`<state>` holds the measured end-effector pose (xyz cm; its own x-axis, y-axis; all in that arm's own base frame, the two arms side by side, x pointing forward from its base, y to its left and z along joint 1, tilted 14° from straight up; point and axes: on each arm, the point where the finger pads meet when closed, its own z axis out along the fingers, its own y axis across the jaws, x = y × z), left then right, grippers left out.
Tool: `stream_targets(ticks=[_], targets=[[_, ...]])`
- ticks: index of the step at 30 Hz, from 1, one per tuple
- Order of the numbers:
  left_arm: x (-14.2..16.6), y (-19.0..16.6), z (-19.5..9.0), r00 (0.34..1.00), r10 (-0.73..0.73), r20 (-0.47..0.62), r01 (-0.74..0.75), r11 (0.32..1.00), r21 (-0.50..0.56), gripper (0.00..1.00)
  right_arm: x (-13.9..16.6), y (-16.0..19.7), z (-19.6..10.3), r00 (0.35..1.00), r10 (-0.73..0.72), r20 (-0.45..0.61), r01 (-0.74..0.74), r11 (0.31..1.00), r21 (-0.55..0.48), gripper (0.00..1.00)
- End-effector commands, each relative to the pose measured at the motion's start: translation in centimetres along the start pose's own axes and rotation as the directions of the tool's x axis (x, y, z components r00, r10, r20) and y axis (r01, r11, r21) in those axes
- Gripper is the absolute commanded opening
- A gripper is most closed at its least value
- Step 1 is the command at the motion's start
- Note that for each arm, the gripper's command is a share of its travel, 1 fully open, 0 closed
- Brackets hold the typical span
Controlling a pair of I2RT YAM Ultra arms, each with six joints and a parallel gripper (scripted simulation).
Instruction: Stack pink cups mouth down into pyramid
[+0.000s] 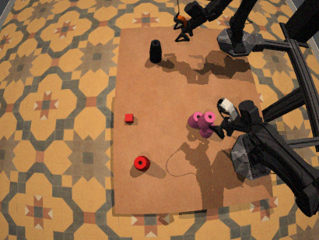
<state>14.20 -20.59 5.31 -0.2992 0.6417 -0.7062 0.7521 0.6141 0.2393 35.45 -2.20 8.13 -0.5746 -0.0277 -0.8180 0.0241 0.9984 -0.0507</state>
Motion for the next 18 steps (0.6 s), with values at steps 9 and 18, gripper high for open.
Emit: stream_targets(ticks=[9,18], targets=[[-2.5,0.1,-0.2,0.997,-0.039,0.073,0.038,0.999,0.019,1.00,-2.6,0.2,0.1,0.997,-0.004,0.073,0.006,1.000,-0.018,1.00],[-5.0,6.7,2.2,0.969,-0.219,0.110,0.229,0.970,-0.080,1.00,-2.6,0.2,0.1,0.997,-0.004,0.073,0.006,1.000,-0.018,1.00]])
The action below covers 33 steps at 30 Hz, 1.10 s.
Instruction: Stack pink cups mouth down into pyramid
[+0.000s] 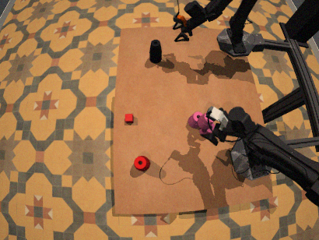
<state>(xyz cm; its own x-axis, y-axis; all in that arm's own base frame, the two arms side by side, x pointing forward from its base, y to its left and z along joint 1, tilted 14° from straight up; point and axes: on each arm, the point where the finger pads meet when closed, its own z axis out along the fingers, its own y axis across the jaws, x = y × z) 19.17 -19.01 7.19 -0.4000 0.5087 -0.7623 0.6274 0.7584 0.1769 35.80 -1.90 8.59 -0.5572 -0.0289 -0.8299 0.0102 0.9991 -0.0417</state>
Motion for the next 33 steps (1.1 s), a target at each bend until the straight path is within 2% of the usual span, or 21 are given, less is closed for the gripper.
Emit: stream_targets(ticks=[1,2,9,17,19,26,33], targets=[[-3.3,0.9,1.5,0.996,-0.057,0.066,0.056,0.998,0.016,1.00,-2.0,-0.1,0.2,0.999,-0.005,0.051,0.005,1.000,-0.002,1.00],[-3.3,0.9,1.5,0.996,-0.057,0.066,0.056,0.998,0.016,1.00,-2.0,-0.1,0.2,0.999,-0.005,0.051,0.005,1.000,-0.002,1.00],[-4.3,10.2,3.7,0.971,-0.222,0.093,0.234,0.962,-0.140,1.00,-2.0,-0.1,0.2,0.999,-0.005,0.051,0.005,1.000,-0.002,1.00],[-1.9,21.9,3.1,0.916,-0.371,0.153,0.401,0.854,-0.333,1.00,-2.0,-0.1,0.2,0.999,-0.005,0.051,0.005,1.000,-0.002,1.00],[-1.9,21.9,3.1,0.916,-0.371,0.153,0.401,0.854,-0.333,1.00,-2.0,-0.1,0.2,0.999,-0.005,0.051,0.005,1.000,-0.002,1.00],[0.2,26.8,1.8,0.887,-0.424,0.185,0.461,0.785,-0.414,1.00,-2.0,-0.1,0.2,0.999,-0.005,0.051,0.005,1.000,-0.002,1.00],[1.3,27.8,1.5,0.876,-0.448,0.177,0.477,0.760,-0.441,1.00,-2.0,-0.1,0.2,0.999,-0.005,0.051,0.005,1.000,-0.002,1.00]])
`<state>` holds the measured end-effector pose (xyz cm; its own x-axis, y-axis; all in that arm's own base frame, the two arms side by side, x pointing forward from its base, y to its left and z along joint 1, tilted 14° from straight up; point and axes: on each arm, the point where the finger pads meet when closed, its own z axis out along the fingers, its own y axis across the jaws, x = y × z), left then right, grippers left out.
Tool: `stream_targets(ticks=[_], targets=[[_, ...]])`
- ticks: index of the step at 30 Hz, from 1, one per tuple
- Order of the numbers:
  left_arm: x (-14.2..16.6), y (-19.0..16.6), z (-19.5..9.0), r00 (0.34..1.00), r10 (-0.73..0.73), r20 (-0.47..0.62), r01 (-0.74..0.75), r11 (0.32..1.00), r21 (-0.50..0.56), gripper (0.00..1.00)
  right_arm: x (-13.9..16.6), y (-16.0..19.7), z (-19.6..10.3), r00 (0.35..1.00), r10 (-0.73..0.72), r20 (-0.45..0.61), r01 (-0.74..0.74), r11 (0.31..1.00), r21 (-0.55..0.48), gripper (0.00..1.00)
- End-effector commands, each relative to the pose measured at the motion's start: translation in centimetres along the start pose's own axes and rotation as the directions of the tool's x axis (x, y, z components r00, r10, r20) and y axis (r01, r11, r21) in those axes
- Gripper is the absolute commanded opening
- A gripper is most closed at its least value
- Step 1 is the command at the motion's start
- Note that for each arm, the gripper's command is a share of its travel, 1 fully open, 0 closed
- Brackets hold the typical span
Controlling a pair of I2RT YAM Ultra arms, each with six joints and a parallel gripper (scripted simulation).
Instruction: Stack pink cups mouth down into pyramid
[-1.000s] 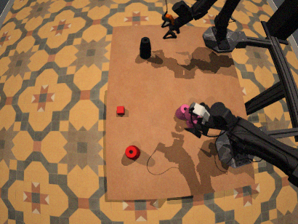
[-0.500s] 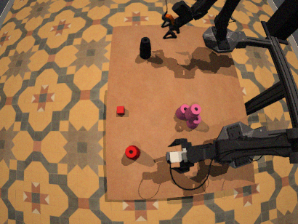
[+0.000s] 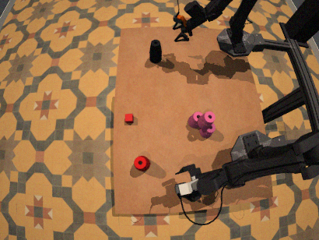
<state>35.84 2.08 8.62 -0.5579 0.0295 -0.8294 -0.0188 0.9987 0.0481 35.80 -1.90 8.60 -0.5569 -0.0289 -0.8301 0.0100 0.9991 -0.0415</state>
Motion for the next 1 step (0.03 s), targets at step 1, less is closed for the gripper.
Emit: stream_targets(ticks=[1], targets=[[-1.96,0.07,0.15,0.999,0.002,0.052,-0.003,1.000,0.010,1.00,-2.00,-0.13,0.17,0.999,-0.005,0.051,0.005,1.000,-0.002,1.00]])
